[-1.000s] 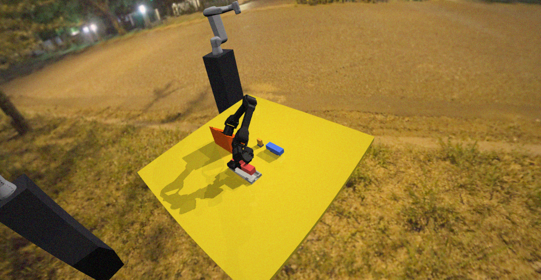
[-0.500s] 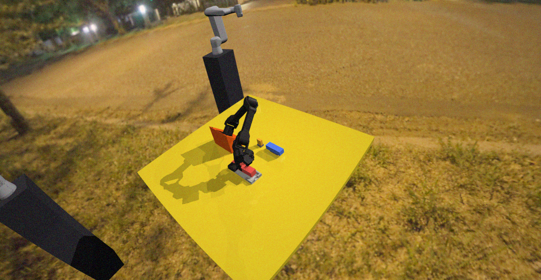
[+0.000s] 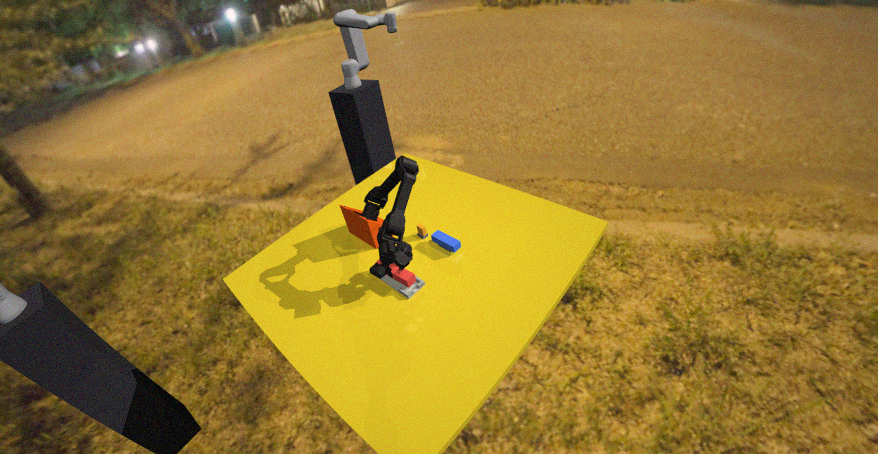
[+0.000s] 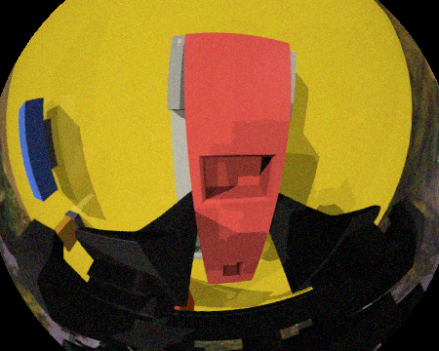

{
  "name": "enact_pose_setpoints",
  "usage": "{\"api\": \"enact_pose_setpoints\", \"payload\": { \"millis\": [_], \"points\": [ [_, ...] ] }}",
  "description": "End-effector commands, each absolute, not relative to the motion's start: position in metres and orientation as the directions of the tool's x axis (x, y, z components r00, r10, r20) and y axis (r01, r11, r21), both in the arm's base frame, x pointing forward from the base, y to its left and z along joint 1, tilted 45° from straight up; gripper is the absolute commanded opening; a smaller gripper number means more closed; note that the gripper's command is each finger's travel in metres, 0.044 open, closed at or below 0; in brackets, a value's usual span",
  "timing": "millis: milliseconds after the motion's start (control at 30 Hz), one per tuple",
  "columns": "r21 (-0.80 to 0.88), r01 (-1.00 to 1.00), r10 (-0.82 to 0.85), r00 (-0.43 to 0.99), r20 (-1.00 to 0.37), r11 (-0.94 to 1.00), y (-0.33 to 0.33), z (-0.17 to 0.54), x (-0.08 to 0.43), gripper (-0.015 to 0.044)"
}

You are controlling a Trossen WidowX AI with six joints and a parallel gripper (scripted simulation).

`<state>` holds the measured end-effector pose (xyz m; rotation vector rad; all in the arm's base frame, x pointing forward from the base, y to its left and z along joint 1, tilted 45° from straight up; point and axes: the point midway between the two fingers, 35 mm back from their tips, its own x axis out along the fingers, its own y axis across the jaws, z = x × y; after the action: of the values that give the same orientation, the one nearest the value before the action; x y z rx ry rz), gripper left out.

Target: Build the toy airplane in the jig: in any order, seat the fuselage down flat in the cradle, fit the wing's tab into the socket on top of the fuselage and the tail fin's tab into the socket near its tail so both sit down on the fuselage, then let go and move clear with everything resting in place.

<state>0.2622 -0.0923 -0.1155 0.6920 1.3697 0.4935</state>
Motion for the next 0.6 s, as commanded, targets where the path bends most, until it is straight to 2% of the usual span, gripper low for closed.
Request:
{"api": "enact_pose_setpoints", "payload": {
  "millis": [0,300,567],
  "points": [
    [0.699,0.073,0.685,0.151,-0.712,0.711,-0.0925,-0.1153,0.2624,0.0214],
    [0.699,0.073,0.685,0.151,-0.712,0.711,-0.0925,-0.1153,0.2624,0.044],
    [0.699,0.073,0.685,0.151,-0.713,0.711,-0.0947,-0.1135,0.2624,0.044]
  ]
}}
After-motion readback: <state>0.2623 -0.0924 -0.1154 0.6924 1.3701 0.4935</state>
